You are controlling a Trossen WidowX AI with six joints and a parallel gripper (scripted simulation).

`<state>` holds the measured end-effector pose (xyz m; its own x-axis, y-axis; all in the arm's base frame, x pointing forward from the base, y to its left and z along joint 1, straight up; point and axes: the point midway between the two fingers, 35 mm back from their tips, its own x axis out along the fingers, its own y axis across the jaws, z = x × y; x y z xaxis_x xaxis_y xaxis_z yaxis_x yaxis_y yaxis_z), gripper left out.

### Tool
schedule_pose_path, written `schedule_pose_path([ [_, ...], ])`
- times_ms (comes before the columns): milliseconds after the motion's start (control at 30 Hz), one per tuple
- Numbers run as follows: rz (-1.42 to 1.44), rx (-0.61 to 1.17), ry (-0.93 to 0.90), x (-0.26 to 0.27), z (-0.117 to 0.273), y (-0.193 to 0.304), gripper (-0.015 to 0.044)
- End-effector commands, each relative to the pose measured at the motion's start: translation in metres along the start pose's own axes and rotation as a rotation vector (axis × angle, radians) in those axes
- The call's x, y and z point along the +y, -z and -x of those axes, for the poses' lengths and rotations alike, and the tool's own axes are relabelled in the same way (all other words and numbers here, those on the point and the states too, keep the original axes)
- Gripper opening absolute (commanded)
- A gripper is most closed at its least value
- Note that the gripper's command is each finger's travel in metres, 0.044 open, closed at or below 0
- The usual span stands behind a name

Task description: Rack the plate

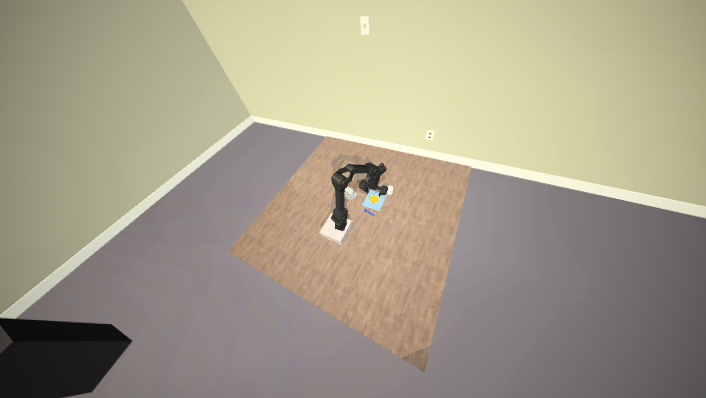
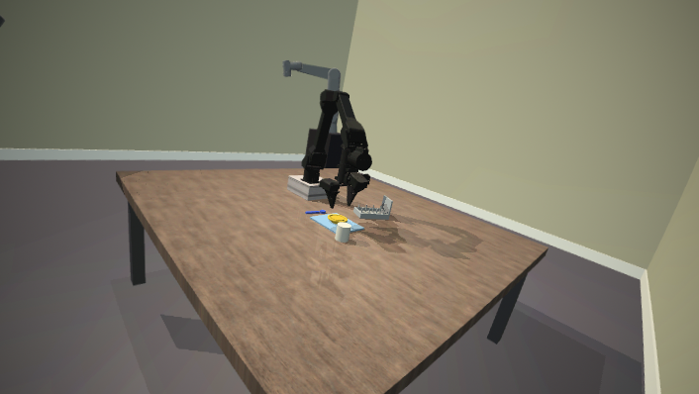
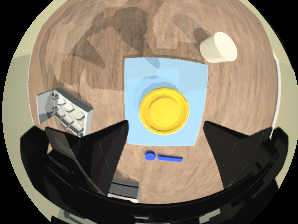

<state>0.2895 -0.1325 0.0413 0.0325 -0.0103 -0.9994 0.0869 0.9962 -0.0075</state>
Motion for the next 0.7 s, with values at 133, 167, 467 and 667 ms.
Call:
schedule_pose_path([
  [133, 0.005, 0.005, 0.002, 0.0, -0.014, 0.0, 0.04],
  [167, 0.005, 0.005, 0.002, 0.0, -0.015, 0.0, 0.04],
  [467, 0.005, 0.005, 0.002, 0.0, -0.03, 0.001, 0.04],
  [667, 0.005, 0.006, 0.002, 0.0, -0.04, 0.001, 0.04],
])
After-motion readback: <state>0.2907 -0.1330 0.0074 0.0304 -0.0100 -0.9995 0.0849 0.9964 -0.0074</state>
